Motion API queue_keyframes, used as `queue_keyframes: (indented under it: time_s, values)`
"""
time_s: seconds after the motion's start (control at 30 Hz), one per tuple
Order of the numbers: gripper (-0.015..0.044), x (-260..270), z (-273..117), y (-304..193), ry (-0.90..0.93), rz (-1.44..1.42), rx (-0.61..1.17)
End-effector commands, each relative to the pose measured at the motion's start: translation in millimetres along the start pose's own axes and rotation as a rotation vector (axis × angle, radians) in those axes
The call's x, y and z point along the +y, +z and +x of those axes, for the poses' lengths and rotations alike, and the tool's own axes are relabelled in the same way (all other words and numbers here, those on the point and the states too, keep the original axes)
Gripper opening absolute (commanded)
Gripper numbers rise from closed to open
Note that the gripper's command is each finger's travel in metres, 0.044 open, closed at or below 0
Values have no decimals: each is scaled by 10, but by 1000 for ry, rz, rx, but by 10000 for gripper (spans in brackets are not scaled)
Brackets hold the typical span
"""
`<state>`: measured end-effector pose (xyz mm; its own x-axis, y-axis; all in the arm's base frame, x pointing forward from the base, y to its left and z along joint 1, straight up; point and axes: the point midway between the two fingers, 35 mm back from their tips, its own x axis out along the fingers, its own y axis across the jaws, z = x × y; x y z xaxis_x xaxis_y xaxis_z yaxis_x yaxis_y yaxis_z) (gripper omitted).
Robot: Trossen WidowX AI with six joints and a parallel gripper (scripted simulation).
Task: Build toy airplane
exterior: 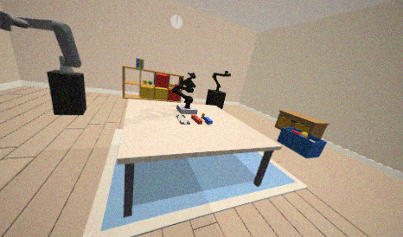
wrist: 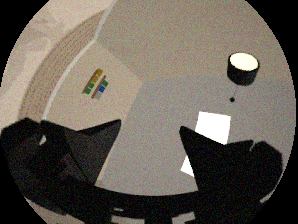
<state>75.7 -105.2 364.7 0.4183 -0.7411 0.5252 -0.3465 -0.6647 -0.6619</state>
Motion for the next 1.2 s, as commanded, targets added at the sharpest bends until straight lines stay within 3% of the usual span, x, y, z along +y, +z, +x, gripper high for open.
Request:
queue_keyframes:
  time_s: [0.0, 0.13, 0.4, 0.53, 0.87, 1.17]
  values:
    - [426, 0, 0, 0, 0, 0, 0]
    - [440, -203, 49, 78, -56, -174, -13]
    - [440, -1071, 196, 905, -414, -1146, -100]
    - [440, -1213, 191, 1254, -554, -1444, -126]
    - [440, -1268, 66, 2154, -1008, -2101, -173]
    - [440, -979, -190, 2862, -1607, -2514, -177]
